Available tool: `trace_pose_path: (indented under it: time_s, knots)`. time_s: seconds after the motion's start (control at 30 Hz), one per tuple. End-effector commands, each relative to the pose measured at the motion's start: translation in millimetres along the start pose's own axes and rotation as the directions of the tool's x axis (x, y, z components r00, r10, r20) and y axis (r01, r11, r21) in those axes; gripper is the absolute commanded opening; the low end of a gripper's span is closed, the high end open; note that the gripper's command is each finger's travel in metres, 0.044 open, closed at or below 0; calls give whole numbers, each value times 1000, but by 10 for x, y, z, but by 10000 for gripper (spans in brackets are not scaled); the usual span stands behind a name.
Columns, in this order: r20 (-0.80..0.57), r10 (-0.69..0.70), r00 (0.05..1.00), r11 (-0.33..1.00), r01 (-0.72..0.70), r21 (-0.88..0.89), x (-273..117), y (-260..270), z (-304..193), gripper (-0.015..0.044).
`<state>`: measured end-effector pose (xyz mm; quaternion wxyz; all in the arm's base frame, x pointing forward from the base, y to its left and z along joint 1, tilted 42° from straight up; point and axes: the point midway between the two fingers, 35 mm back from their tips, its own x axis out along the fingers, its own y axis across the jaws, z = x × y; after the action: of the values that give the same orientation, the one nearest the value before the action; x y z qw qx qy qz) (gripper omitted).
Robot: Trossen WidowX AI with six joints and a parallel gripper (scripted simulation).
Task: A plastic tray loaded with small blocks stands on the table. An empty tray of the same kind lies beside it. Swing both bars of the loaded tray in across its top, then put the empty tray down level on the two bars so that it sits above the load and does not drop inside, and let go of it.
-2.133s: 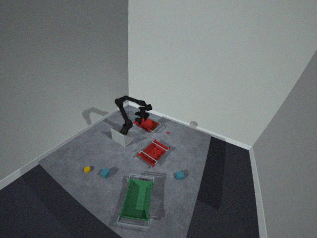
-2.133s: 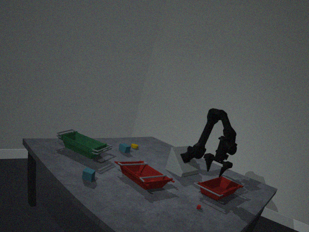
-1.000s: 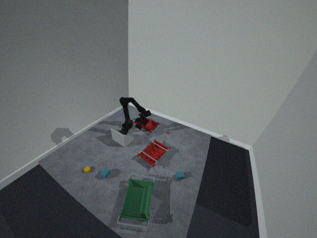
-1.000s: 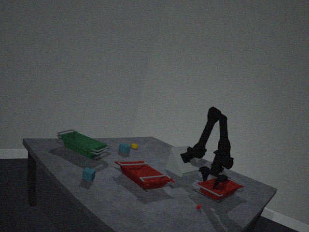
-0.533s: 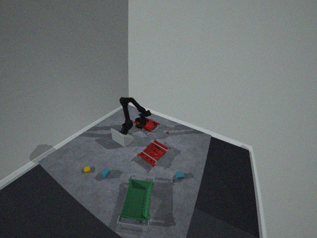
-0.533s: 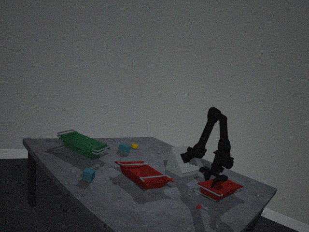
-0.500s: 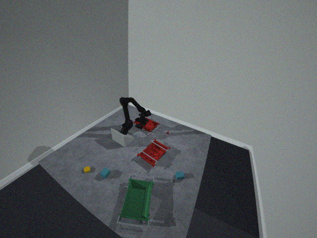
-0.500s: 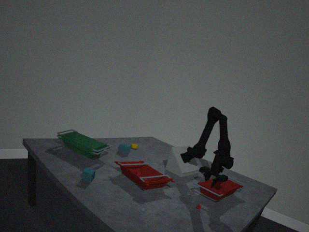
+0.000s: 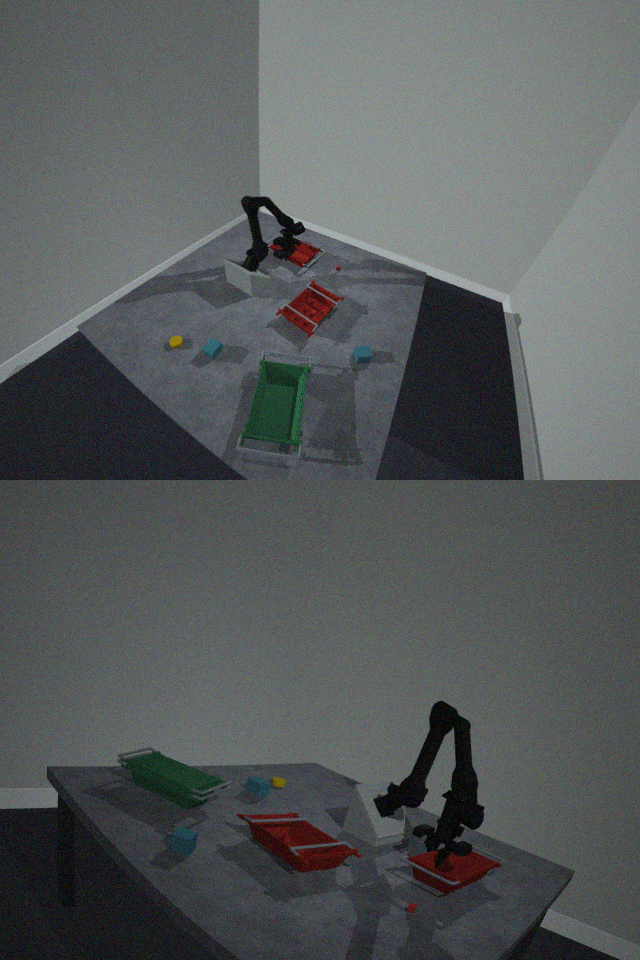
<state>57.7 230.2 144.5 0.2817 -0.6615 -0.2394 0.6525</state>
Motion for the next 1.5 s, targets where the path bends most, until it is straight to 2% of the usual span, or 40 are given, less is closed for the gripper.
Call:
trace_pose_path:
  time_s: [0.0, 0.3, 0.7, 1.07, 1.47]
  knots:
    - [-3, 9, 1000, 1000, -9, 4, 4, 19, -4, 61]
    - [-3, 10, 1000, 1000, -10, 4, -83, 6, -19, 1]
    - [-5, 11, 1000, 1000, -11, 2, -758, 5, -8, 0]
    - [-5, 11, 1000, 1000, -11, 2, -831, -16, -6, 0]
    - [-7, 14, 1000, 1000, -15, -1, -1216, -286, -55, 0]
